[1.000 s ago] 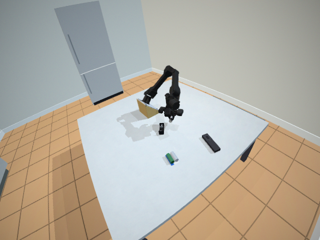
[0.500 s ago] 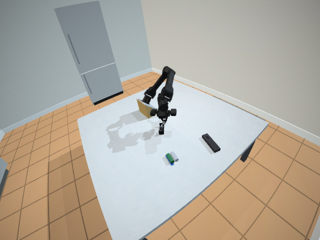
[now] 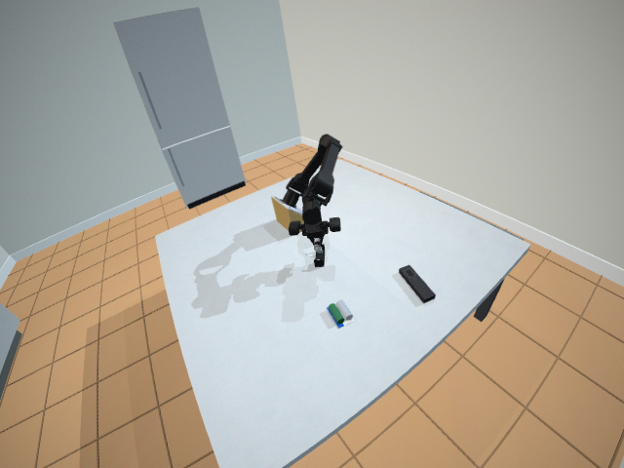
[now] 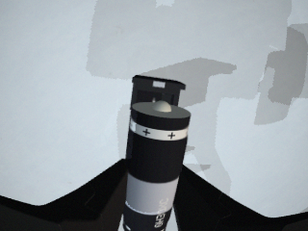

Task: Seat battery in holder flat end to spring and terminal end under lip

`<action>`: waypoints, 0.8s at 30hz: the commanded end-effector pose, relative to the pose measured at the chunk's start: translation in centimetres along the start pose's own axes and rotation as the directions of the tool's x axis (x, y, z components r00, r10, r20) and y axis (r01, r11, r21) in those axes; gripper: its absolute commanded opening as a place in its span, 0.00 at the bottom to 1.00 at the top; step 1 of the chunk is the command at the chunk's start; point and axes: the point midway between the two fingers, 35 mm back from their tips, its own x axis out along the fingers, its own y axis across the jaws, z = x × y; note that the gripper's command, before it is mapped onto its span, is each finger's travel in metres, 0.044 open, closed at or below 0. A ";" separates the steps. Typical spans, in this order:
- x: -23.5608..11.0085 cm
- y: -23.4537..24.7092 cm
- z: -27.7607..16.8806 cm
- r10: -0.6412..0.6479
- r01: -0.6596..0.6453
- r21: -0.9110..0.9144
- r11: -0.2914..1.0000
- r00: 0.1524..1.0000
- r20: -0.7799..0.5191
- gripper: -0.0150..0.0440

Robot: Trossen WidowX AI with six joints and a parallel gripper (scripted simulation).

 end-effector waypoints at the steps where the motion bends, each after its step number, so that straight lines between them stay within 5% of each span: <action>1: 0.8 -0.2 -0.2 -0.011 0.011 0.005 1.000 1.000 0.028 0.40; 24: 3.9 0.0 0.0 -0.019 0.015 0.021 1.000 0.972 0.234 0.40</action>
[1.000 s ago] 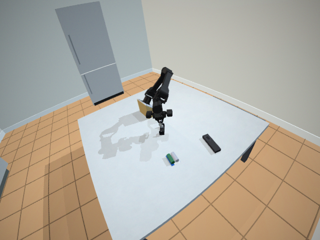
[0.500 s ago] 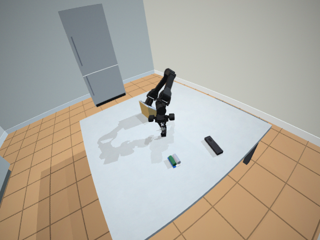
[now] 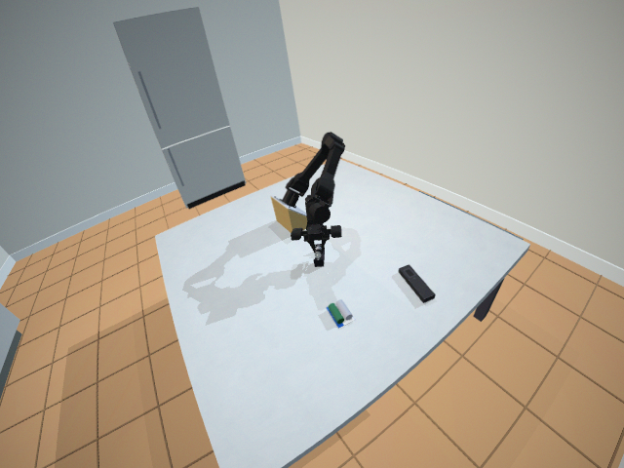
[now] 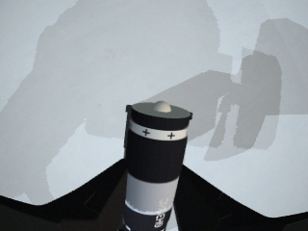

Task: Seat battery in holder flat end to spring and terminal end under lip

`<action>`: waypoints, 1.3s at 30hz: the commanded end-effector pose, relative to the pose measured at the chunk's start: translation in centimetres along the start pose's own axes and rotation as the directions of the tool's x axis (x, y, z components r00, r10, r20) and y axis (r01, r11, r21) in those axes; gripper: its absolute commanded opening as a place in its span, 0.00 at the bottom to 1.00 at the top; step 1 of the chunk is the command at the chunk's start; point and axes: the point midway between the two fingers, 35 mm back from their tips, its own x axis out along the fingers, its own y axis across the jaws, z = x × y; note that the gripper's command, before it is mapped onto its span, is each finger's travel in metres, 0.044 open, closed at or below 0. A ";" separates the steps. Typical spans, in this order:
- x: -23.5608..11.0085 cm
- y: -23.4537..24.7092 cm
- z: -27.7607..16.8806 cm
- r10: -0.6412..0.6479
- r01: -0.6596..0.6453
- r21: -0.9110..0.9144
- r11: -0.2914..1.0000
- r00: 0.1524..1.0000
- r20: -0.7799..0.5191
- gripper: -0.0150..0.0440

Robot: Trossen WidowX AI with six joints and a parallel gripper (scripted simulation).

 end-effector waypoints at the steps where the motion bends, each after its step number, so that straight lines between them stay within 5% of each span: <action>1: 0.2 -0.2 -0.3 -0.008 0.008 0.007 1.000 1.000 0.020 0.40; 39: 1.6 -0.1 -1.6 -0.022 0.020 0.014 1.000 0.968 0.252 0.40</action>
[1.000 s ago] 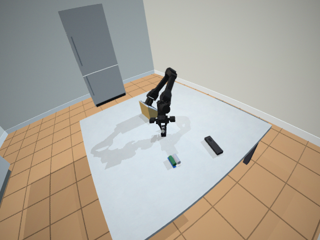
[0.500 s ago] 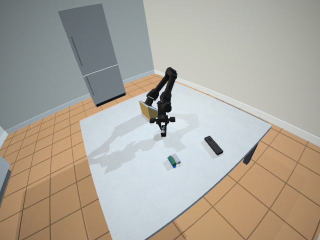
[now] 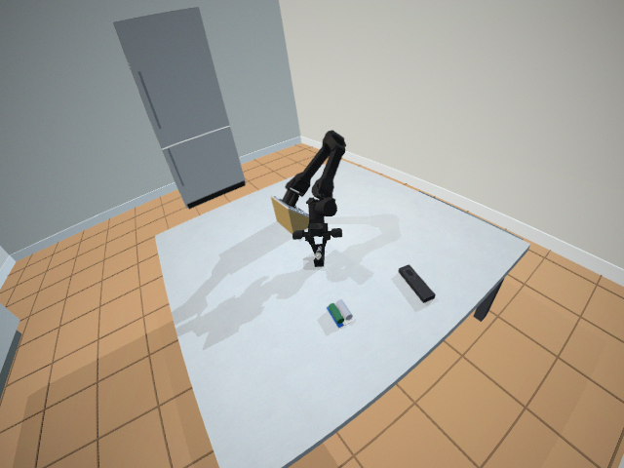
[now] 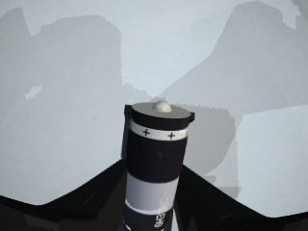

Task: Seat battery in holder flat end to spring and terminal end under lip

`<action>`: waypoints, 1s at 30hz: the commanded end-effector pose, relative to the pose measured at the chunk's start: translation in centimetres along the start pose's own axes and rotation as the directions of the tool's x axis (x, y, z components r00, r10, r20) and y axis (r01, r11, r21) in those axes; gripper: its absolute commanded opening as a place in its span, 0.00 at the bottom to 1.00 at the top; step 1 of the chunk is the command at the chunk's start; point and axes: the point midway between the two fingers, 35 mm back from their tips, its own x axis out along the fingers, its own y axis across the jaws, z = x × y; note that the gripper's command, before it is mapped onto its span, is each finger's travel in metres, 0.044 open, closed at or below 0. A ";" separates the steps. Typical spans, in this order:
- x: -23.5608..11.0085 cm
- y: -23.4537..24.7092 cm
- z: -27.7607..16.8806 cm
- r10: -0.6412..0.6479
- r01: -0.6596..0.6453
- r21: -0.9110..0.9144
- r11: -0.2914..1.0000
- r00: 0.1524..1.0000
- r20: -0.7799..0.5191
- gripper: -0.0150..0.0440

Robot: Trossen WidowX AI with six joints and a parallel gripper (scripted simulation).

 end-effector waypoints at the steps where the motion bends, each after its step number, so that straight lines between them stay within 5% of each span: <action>1: 0.0 -0.1 -0.5 -0.006 0.006 0.007 1.000 1.000 0.021 0.40; 30: -0.7 -0.2 -2.5 0.000 0.000 0.008 1.000 1.000 0.019 0.40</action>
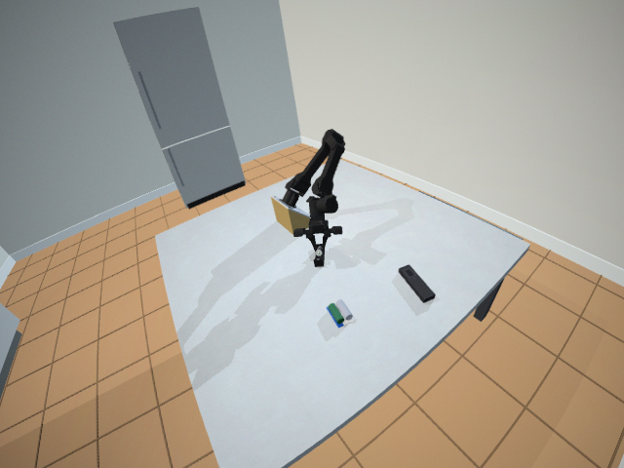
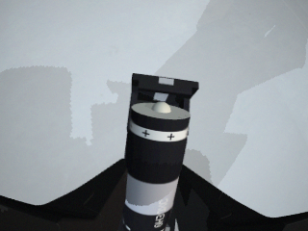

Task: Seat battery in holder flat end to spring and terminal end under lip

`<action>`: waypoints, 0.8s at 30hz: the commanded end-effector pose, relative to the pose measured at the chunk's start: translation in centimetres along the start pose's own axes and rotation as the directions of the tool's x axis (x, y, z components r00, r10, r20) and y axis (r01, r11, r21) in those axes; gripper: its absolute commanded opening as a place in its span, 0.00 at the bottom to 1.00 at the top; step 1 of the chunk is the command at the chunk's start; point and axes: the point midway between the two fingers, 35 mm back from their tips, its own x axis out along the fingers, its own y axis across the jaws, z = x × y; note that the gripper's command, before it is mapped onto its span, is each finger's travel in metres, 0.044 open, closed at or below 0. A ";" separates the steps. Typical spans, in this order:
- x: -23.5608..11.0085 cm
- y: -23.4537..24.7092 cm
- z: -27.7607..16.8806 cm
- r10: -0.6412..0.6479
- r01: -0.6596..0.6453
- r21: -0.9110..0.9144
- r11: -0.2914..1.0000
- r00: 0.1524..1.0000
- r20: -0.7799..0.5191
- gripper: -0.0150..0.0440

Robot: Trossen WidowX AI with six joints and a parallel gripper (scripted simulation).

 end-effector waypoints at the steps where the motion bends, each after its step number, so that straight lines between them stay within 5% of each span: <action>1: -0.1 -0.3 -0.8 -0.005 0.005 0.008 1.000 1.000 -0.015 0.40; 24: -0.1 -0.4 -0.9 -0.008 0.008 0.009 1.000 1.000 -0.029 0.40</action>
